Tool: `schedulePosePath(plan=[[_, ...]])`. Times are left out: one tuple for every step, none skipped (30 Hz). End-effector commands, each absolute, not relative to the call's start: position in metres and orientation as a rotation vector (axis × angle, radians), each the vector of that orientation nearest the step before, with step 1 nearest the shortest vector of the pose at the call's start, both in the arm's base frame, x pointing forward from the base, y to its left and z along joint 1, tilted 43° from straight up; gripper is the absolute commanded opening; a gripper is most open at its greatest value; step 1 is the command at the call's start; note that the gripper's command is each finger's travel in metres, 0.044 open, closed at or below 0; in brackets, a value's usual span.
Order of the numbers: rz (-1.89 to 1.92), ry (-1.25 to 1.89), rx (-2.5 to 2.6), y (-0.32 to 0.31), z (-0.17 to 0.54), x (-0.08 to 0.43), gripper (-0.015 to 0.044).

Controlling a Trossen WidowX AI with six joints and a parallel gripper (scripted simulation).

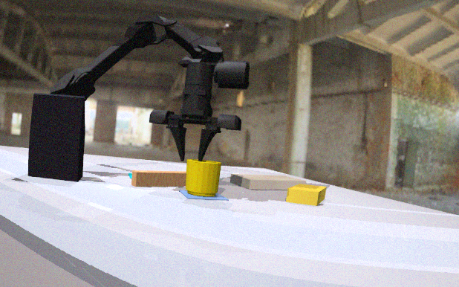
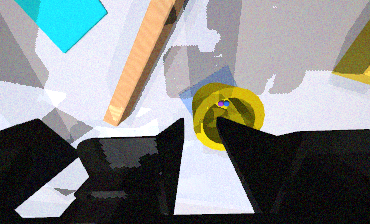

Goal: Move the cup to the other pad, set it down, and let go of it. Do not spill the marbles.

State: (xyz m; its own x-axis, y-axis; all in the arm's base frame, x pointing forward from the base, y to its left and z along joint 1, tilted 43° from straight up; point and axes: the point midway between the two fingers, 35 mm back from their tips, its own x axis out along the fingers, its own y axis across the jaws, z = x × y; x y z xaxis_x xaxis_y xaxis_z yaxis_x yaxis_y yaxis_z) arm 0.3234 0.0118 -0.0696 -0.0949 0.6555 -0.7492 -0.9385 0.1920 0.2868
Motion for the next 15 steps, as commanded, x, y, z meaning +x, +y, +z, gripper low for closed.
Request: schedulePosePath(plan=[[1.393,0.945,-0.375,0.018,-0.077,0.322,0.0167],[1.393,0.944,-0.375,0.019,-0.078,0.321,0.0167],[1.393,0.944,-0.375,0.02,-0.079,0.321,0.0167],[1.393,0.944,-0.375,0.021,-0.08,0.321,0.0167],[1.393,0.944,-0.375,0.022,-0.082,0.321,0.0167],[1.393,0.944,-0.375,0.023,-0.083,0.321,0.0167],[1.393,0.944,-0.375,0.025,-0.084,0.32,0.0167],[1.393,0.944,-0.375,0.026,-0.085,0.32,0.0167],[1.393,0.944,-0.374,0.027,-0.086,0.32,0.0167],[1.393,0.944,-0.374,0.028,-0.087,0.32,0.0167],[1.394,0.944,-0.374,0.029,-0.089,0.319,0.0167],[1.394,0.944,-0.374,0.03,-0.09,0.319,0.0167],[1.394,0.943,-0.374,0.031,-0.091,0.319,0.0167],[1.394,0.943,-0.374,0.032,-0.092,0.318,0.0167],[1.394,0.943,-0.374,0.033,-0.093,0.318,0.0167]])
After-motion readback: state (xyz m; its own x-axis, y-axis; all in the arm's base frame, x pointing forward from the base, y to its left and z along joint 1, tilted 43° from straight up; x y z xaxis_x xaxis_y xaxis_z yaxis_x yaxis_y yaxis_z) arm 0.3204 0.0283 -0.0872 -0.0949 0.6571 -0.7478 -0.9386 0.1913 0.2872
